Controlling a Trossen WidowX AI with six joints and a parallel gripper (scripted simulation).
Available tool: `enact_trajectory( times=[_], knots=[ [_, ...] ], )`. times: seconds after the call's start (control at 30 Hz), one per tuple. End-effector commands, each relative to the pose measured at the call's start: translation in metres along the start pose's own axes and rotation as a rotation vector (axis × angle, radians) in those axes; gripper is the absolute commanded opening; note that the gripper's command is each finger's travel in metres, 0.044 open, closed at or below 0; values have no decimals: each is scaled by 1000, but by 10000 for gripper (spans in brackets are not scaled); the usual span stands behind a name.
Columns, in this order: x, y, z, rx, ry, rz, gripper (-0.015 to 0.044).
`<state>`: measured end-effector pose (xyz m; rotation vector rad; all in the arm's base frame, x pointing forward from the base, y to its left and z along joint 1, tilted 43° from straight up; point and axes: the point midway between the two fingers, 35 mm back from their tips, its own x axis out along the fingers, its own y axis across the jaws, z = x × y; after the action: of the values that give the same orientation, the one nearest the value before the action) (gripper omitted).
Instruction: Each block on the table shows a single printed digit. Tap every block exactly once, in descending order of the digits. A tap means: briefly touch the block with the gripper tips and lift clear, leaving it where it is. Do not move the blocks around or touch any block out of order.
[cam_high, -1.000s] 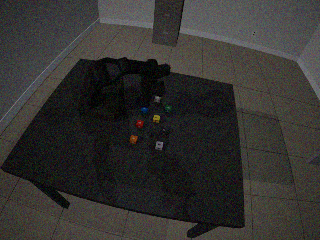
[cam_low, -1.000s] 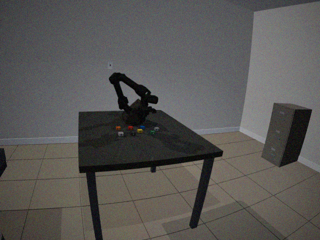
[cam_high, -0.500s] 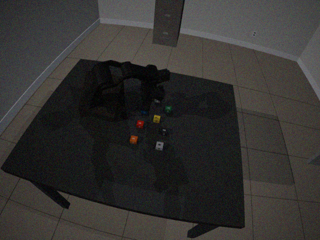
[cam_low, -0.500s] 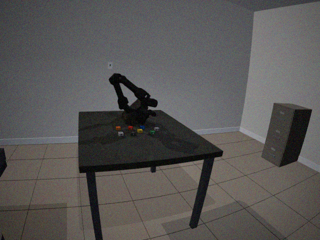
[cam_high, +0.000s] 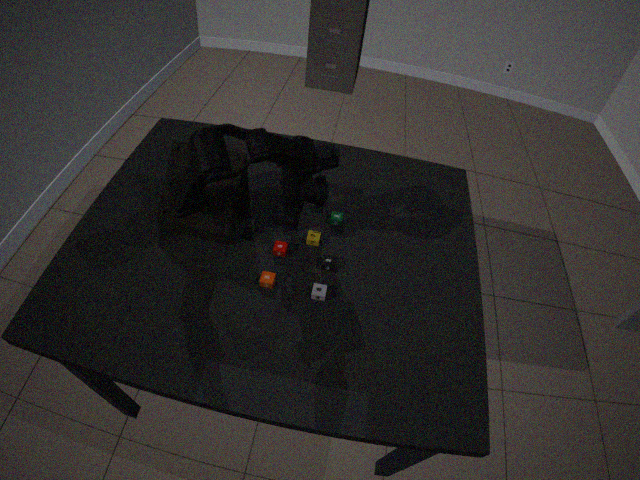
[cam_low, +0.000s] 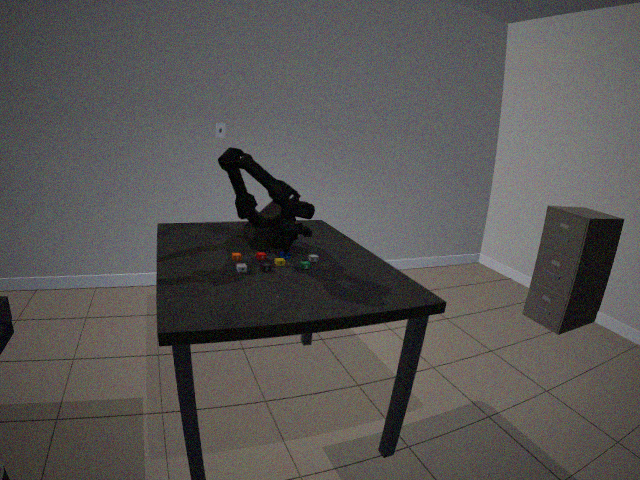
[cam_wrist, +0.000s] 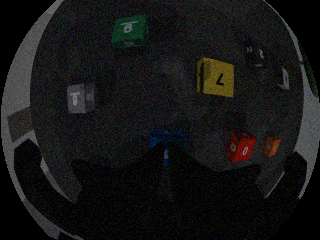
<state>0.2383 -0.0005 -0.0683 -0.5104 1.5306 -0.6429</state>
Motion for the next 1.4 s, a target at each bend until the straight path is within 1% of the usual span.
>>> enact_trajectory(
  times=[0.0,0.1,0.2,0.27,0.4,0.47,0.57,0.63,0.8,0.87,1.03,1.07,1.2,1.27,1.37],
  knots=[
    [-2,0,0,-1,1,0,20],
    [-25,0,-1,-10,8,-6,20],
    [-27,0,-2,-10,8,-7,20],
    [-37,1,0,-11,8,-5,20],
    [-97,2,0,-11,9,-3,20],
    [-108,1,-1,-11,9,-4,20],
    [-108,1,-1,-11,9,-4,20],
    [-109,-8,0,-12,9,-3,20],
    [-109,-76,-5,-13,10,-6,20],
    [-109,-93,-9,-12,10,-9,20],
    [-106,-95,-9,-12,10,-9,20],
    [-97,-94,-8,-13,10,-7,20],
    [-38,-95,-9,-12,9,-10,20],
    [-27,-96,-10,-12,10,-12,20],
    [-27,-96,-10,-12,10,-12,20]
  ],
)
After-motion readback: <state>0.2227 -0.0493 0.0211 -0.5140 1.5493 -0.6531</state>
